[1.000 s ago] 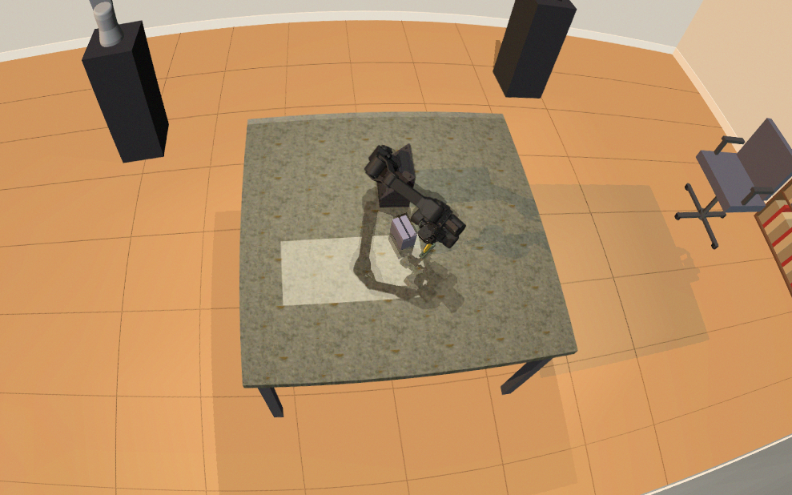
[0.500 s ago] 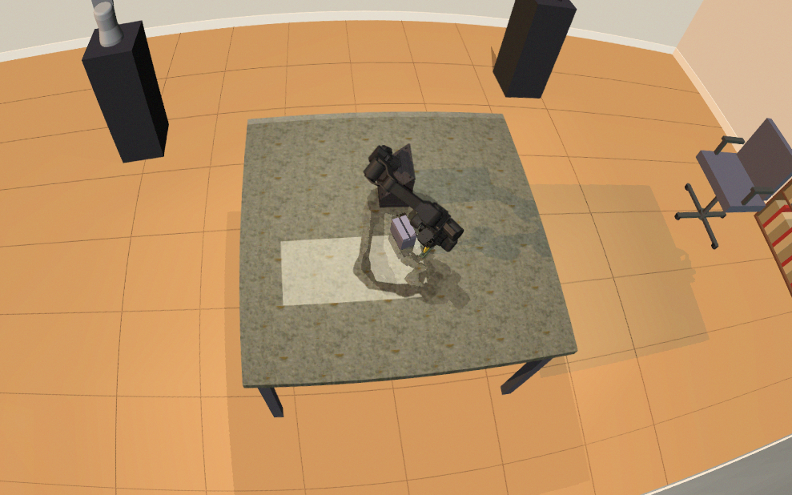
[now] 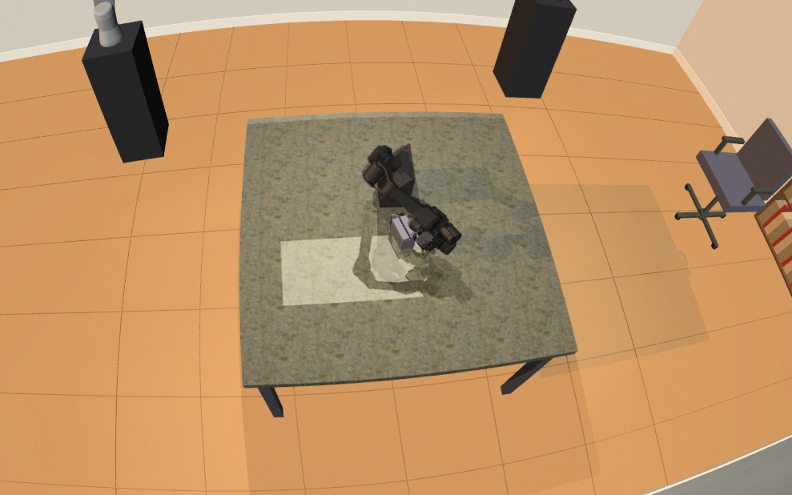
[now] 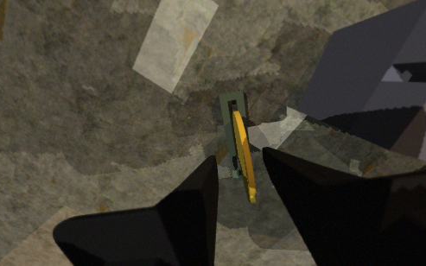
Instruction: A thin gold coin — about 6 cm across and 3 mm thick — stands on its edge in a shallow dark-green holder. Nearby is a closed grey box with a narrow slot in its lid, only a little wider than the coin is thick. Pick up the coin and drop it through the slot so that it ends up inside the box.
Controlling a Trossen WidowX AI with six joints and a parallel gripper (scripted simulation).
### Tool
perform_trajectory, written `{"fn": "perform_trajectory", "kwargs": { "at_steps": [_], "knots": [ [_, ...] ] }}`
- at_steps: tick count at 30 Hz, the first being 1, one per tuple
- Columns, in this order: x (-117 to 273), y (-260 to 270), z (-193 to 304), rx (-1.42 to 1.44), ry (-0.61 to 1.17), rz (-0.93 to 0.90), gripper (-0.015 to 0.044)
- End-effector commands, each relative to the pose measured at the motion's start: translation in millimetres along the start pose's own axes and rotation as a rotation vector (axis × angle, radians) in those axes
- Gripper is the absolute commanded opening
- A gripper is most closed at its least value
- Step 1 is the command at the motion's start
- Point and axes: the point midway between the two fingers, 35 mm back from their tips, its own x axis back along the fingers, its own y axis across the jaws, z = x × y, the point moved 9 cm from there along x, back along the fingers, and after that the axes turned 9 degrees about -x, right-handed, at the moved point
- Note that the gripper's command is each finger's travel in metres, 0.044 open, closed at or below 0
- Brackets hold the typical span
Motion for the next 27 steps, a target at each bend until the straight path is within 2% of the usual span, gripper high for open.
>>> {"fn": "perform_trajectory", "kwargs": {
  "at_steps": [1, 15, 21, 27],
  "knots": [
    [-7, -1, 1, 0.009, -0.007, 0.003, 0.0161],
    [-27, -3, 1, 0.008, -0.010, 0.004, 0.0161],
    [-27, -3, 1, 0.008, -0.010, 0.004, 0.0003],
    [-27, -3, 1, 0.008, -0.010, 0.004, 0.0000]
  ]
}}
